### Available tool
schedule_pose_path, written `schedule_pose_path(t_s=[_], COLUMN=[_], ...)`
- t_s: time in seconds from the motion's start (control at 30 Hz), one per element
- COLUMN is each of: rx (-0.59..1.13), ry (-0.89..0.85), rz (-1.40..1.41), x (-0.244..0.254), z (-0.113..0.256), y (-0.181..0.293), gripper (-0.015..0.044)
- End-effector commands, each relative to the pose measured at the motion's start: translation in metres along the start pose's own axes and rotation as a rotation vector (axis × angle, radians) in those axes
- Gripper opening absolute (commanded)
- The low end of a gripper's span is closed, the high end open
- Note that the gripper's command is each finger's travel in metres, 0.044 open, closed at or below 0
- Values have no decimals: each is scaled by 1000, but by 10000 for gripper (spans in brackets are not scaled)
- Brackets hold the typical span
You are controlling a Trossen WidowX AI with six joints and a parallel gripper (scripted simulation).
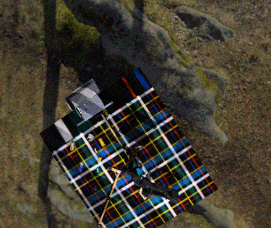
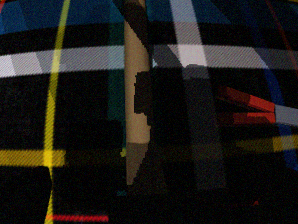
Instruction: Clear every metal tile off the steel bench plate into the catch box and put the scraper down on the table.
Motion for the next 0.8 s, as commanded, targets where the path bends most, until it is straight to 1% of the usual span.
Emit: schedule_pose_path(t_s=[0.0, 0.1, 0.5, 0.73, 0.77], rx=[11, 11, 1, 1, 1], ry=[-1, -1, 2, 2, 2], rz=[15, 15, 2, 2, 2], x=[0, 0, 0, 0, 0], z=[-5, -5, -3, -3, -3], y=[6, 6, 1, 1, 1], gripper=[440, 440, 125, 78, 52])
Point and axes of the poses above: the point midway between the two fingers, 35 mm back from their tips, its own z axis back along the fingers, its own x axis across the jaws, y = z × x, the point moved 9 cm from there along z, back along the fingers, and after that the axes turned 8 degrees about -z, right-handed, at the moved point
